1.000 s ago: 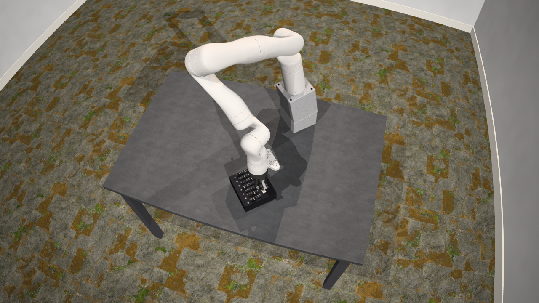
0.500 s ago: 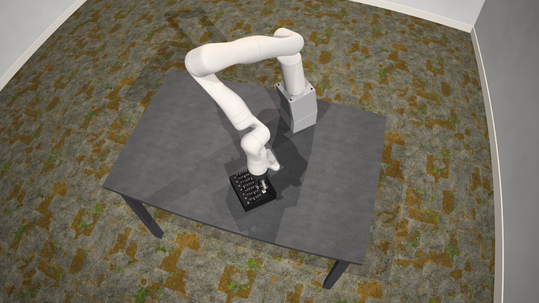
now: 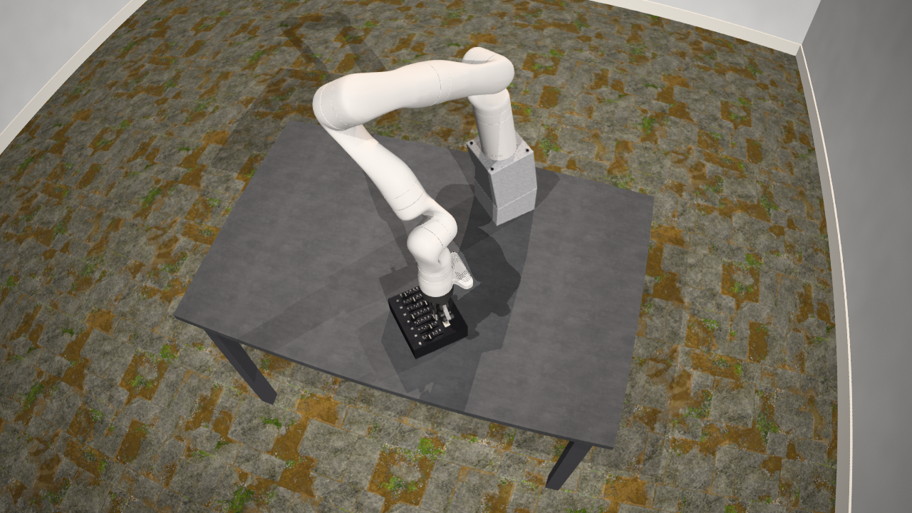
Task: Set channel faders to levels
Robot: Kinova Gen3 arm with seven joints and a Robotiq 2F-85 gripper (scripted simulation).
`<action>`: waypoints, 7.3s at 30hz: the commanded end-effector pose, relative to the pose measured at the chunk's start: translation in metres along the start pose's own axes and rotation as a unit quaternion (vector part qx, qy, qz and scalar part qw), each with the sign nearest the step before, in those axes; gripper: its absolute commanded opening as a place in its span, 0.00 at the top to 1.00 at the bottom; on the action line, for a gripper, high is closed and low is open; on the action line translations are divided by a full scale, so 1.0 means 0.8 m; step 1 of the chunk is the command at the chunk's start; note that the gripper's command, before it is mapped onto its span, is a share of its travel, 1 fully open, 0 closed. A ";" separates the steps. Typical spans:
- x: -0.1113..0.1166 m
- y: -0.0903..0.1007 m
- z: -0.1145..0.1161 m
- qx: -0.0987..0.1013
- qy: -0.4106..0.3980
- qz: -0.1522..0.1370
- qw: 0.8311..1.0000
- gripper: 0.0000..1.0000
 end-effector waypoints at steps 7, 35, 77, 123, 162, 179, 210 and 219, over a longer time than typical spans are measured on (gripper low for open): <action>0.000 0.001 0.000 0.000 0.000 -0.001 1.000 1.00; -0.001 -0.013 0.001 0.000 0.000 -0.001 1.000 1.00; -0.002 -0.028 0.001 0.000 0.000 -0.001 1.000 1.00; -0.003 -0.028 0.002 0.000 0.000 -0.001 1.000 1.00; -0.003 -0.029 0.002 0.000 0.000 -0.001 1.000 1.00; -0.003 -0.041 0.002 0.000 0.000 -0.001 1.000 1.00; -0.004 -0.043 0.002 0.000 0.000 -0.001 1.000 1.00; -0.009 -0.043 0.002 0.000 0.000 -0.001 1.000 1.00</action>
Point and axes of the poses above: the point where the finger pads meet when closed, its own y axis back along the fingers, its own z axis across the jaws, x = y × z, the point moved 7 cm from there along y, back along the fingers, and after that the axes turned 4 degrees about y, right-handed, at the moved point
